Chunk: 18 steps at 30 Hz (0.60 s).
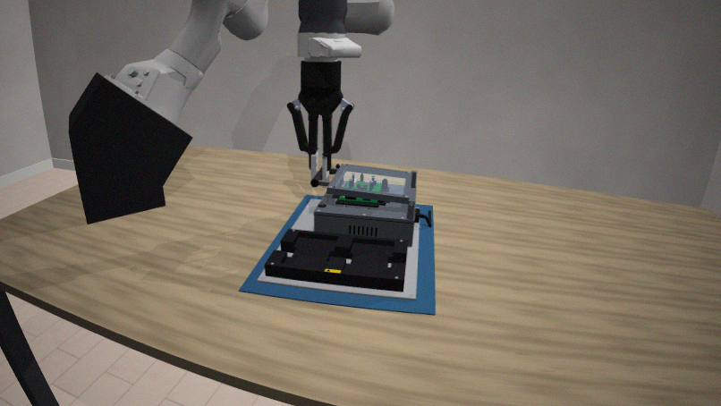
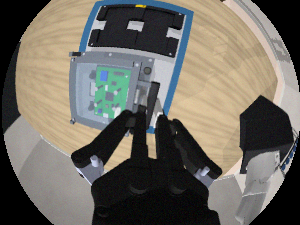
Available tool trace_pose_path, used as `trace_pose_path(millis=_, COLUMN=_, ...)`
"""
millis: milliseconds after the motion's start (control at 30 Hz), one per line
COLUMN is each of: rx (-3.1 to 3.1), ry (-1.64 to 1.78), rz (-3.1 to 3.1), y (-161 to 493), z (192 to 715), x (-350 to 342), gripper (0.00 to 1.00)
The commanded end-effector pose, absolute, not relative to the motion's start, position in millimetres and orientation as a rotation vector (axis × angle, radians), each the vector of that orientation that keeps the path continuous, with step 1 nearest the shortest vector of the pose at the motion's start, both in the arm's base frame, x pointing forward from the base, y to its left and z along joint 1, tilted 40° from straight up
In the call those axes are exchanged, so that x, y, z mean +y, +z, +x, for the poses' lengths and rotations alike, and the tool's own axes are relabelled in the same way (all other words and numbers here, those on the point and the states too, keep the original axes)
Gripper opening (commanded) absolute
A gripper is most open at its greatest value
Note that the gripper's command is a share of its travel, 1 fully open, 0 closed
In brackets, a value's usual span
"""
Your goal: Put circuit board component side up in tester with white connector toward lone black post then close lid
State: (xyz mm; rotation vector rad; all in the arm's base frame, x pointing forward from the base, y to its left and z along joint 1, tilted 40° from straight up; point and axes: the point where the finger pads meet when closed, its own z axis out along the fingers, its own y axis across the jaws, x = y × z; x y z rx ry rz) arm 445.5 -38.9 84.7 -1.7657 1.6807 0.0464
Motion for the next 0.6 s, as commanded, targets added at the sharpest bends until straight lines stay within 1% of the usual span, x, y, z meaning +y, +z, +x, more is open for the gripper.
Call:
trace_pose_path(millis=0, rx=1.680, ry=0.048, rz=-1.768, y=84.0, z=446.8, x=-36.9, gripper=0.00)
trace_pose_path(millis=567, rx=1.680, ry=0.048, rz=-1.768, y=81.9, z=447.9, x=-35.6, gripper=0.00)
